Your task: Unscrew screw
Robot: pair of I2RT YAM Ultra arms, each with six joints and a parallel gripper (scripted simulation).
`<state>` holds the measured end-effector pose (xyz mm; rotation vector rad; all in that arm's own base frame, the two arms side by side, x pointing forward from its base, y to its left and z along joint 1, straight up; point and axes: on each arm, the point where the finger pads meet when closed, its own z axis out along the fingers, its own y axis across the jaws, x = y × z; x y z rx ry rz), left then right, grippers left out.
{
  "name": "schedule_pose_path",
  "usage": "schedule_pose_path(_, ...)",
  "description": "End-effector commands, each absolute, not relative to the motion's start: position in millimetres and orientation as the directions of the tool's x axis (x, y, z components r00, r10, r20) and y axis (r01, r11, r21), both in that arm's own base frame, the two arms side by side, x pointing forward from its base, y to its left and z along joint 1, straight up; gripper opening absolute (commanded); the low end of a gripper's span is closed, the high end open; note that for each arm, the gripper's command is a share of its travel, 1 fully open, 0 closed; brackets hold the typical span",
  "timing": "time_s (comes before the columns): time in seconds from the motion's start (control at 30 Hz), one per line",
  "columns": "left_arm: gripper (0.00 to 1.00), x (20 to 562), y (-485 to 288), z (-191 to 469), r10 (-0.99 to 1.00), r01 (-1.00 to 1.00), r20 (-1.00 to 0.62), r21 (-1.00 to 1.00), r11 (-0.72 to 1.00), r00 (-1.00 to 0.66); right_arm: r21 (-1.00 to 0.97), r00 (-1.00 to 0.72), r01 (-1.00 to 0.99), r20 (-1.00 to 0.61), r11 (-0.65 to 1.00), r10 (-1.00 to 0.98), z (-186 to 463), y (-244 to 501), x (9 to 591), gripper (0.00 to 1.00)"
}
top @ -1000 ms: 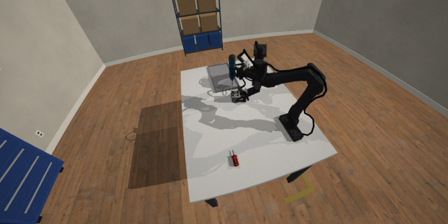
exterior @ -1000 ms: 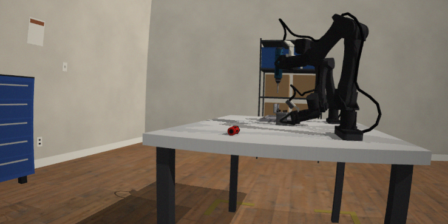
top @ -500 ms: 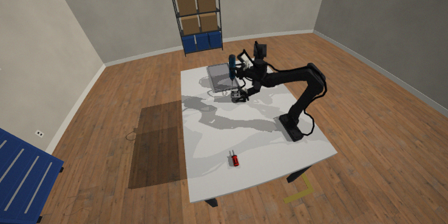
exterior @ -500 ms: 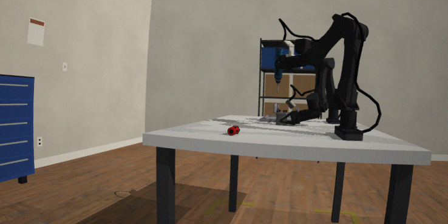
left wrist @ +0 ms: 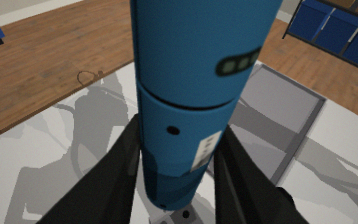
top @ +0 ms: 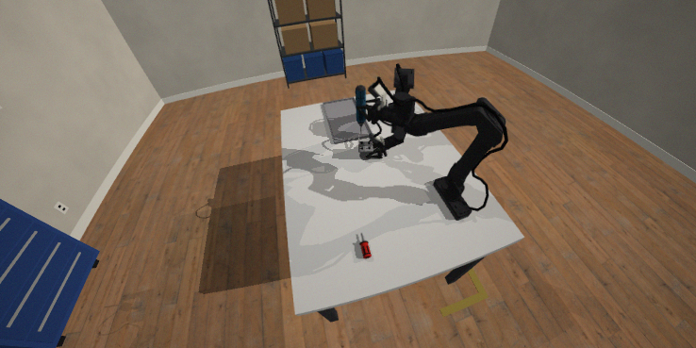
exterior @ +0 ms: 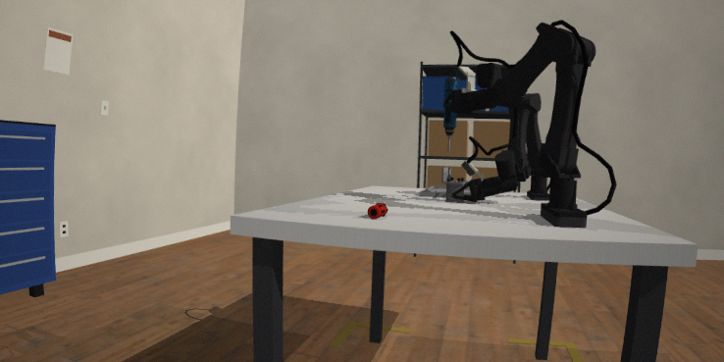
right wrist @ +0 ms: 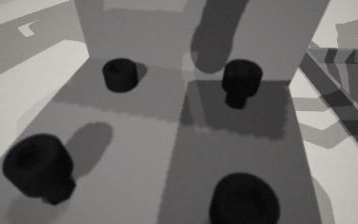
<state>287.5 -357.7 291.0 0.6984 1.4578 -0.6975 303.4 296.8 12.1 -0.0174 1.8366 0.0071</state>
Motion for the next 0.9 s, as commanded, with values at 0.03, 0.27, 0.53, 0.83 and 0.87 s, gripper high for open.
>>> schedule_pose_path(0.03,0.42,286,-359,297,-0.05,0.786,-0.998,-0.013,0.618,0.023,0.006,-0.255,-0.011,-0.967,1.0,0.003,16,297,304,0.59)
schedule_pose_path(0.27,0.42,285,-359,295,-0.066,0.787,-0.997,-0.018,0.617,0.029,0.006,-0.255,-0.011,-0.967,1.0,0.003,16,297,304,0.59)
schedule_pose_path(0.53,0.42,283,-357,319,-0.113,0.787,-0.992,-0.02,0.616,0.064,0.006,-0.255,-0.011,-0.967,1.0,0.003,16,297,304,0.59)
schedule_pose_path(0.83,0.42,284,-359,307,-0.106,0.788,-0.993,-0.025,0.616,0.052,0.006,-0.255,-0.011,-0.967,1.0,0.003,16,297,304,0.59)
schedule_pose_path(0.87,0.42,285,-360,300,-0.095,0.787,-0.995,-0.025,0.616,0.043,0.006,-0.255,-0.011,-0.967,1.0,0.003,16,297,304,0.59)
